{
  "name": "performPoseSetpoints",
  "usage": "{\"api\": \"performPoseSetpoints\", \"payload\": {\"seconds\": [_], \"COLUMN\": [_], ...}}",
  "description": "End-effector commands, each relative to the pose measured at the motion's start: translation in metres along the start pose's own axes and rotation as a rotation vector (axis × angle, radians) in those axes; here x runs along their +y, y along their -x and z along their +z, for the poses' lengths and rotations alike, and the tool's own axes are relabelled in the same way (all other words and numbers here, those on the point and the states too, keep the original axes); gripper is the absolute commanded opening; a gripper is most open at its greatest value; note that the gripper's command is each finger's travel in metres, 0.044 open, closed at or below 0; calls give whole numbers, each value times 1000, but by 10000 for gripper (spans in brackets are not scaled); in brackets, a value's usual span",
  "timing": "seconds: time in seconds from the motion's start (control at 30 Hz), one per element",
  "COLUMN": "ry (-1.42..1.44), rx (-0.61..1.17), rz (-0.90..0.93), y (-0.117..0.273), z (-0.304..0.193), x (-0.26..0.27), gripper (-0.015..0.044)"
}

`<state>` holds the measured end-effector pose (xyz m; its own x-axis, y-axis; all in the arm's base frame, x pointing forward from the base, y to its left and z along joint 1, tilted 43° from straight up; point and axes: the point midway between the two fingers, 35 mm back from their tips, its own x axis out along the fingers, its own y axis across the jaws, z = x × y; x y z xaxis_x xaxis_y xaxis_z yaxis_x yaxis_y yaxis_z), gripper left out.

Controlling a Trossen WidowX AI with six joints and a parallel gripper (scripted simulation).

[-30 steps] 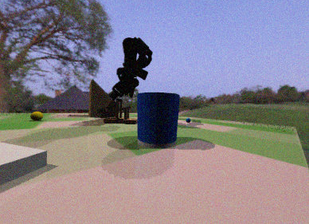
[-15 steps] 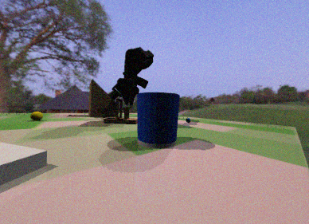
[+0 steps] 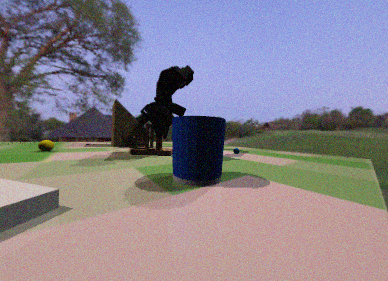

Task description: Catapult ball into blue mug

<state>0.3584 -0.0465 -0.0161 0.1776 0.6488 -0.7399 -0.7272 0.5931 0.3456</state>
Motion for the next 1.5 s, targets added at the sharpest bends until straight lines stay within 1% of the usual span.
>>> {"api": "performPoseSetpoints", "payload": {"seconds": [0.0, 0.3, 0.6, 0.97, 1.17, 1.23, 1.3, 1.37, 1.47], "ry": [-13, -13, -13, -3, -3, -4, -6, -6, -6], "rx": [2, 1, 1, 1, 1, 1, 2, 1, 1], "rz": [14, 15, 15, 8, 8, 8, 9, 10, 10], "y": [-11, -25, -26, -24, -24, -13, 15, 26, 26], "z": [-3, -3, -3, -1, -1, -1, -1, -2, -2], "x": [3, 4, 4, 3, 3, 2, 2, 3, 3], "gripper": [440, 440, 440, 151, 111, 59, 6, 0, 0]}}
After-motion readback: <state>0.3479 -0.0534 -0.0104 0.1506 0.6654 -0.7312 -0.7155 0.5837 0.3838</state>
